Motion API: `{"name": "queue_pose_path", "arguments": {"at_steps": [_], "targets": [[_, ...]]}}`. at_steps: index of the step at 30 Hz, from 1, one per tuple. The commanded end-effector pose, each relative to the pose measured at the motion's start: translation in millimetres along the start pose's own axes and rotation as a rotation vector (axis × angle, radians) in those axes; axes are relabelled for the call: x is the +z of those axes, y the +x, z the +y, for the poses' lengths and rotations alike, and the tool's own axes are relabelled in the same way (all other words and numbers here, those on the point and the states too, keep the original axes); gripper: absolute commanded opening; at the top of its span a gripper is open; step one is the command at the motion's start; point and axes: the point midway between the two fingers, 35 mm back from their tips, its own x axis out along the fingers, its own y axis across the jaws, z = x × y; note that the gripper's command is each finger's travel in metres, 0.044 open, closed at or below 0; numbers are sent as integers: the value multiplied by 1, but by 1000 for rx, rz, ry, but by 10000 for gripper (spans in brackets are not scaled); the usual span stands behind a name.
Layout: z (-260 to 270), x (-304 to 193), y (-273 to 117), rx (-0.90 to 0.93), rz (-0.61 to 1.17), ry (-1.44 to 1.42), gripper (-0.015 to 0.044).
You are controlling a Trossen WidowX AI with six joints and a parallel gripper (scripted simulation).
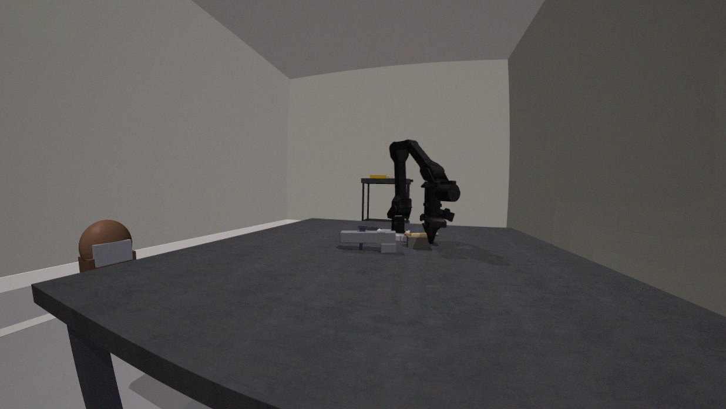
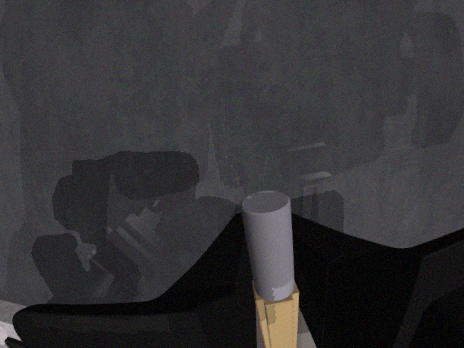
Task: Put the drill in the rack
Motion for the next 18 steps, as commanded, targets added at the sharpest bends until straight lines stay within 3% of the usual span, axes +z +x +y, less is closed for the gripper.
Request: {"name": "queue_pose_path", "arguments": {"at_steps": [1, 9, 18], "targets": [[1, -1, 5, 1, 8, 4, 0], [1, -1, 13, 1, 8, 4, 0], [0, 1, 6, 0, -3, 2, 236]]}}
